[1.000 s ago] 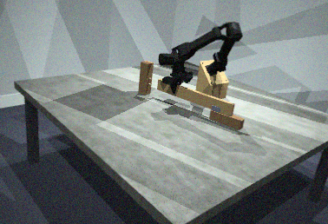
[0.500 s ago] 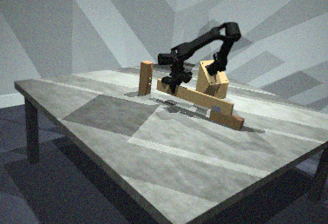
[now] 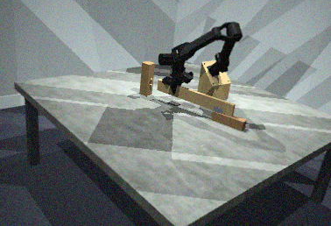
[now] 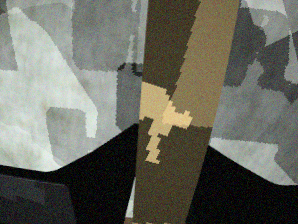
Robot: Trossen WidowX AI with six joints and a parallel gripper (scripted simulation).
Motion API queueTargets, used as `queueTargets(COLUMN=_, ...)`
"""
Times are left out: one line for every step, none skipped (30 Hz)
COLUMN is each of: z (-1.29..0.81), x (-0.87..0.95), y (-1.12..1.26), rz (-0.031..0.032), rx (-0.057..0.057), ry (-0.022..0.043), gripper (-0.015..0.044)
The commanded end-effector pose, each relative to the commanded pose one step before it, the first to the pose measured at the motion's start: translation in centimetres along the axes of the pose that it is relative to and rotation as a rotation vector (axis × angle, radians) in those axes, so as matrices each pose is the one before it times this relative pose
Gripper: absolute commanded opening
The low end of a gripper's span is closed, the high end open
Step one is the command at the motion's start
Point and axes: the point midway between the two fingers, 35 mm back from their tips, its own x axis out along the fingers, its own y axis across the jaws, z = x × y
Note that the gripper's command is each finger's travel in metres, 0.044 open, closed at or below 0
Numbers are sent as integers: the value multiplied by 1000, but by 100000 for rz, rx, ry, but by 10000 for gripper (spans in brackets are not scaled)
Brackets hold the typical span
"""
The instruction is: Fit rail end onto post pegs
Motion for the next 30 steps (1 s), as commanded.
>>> queueTargets(z=-328, x=-268, y=-232, rz=-836, rx=-152, ry=319, gripper=0)
queueTargets(z=-31, x=-7, y=1, rz=0, rx=-1, ry=2, gripper=0)
queueTargets(z=-31, x=-4, y=1, rz=0, rx=-1, ry=2, gripper=0)
queueTargets(z=-31, x=-2, y=1, rz=0, rx=-1, ry=2, gripper=0)
queueTargets(z=-31, x=0, y=1, rz=0, rx=-1, ry=2, gripper=0)
queueTargets(z=-31, x=2, y=1, rz=0, rx=-1, ry=2, gripper=0)
queueTargets(z=-31, x=4, y=1, rz=0, rx=-1, ry=2, gripper=0)
queueTargets(z=-31, x=6, y=1, rz=0, rx=-1, ry=1, gripper=0)
queueTargets(z=-31, x=7, y=1, rz=0, rx=-1, ry=1, gripper=0)
queueTargets(z=-31, x=8, y=1, rz=0, rx=-1, ry=1, gripper=0)
queueTargets(z=-31, x=9, y=1, rz=0, rx=-1, ry=1, gripper=0)
queueTargets(z=-30, x=10, y=1, rz=0, rx=-1, ry=1, gripper=0)
queueTargets(z=-30, x=11, y=1, rz=0, rx=-1, ry=1, gripper=0)
queueTargets(z=-29, x=11, y=1, rz=0, rx=-1, ry=1, gripper=0)
queueTargets(z=-29, x=11, y=1, rz=0, rx=-1, ry=1, gripper=0)
queueTargets(z=-28, x=11, y=1, rz=0, rx=-1, ry=1, gripper=0)
queueTargets(z=-28, x=11, y=1, rz=0, rx=-1, ry=1, gripper=0)
queueTargets(z=-27, x=9, y=1, rz=0, rx=-1, ry=1, gripper=0)
queueTargets(z=-30, x=9, y=1, rz=0, rx=-1, ry=1, gripper=0)
queueTargets(z=-30, x=7, y=1, rz=0, rx=-1, ry=1, gripper=0)
queueTargets(z=-29, x=5, y=1, rz=0, rx=-1, ry=1, gripper=0)
queueTargets(z=-28, x=2, y=1, rz=0, rx=-1, ry=2, gripper=0)
queueTargets(z=-27, x=0, y=1, rz=0, rx=-1, ry=2, gripper=0)
queueTargets(z=-27, x=-3, y=1, rz=0, rx=-1, ry=2, gripper=0)
queueTargets(z=-26, x=-5, y=0, rz=0, rx=-1, ry=2, gripper=0)
queueTargets(z=-27, x=-7, y=0, rz=0, rx=-1, ry=2, gripper=0)
queueTargets(z=-28, x=-8, y=0, rz=0, rx=-1, ry=2, gripper=0)
queueTargets(z=-29, x=-10, y=0, rz=0, rx=-1, ry=2, gripper=0)
queueTargets(z=-30, x=-11, y=0, rz=0, rx=-1, ry=2, gripper=0)
queueTargets(z=-30, x=-12, y=0, rz=0, rx=-1, ry=2, gripper=0)
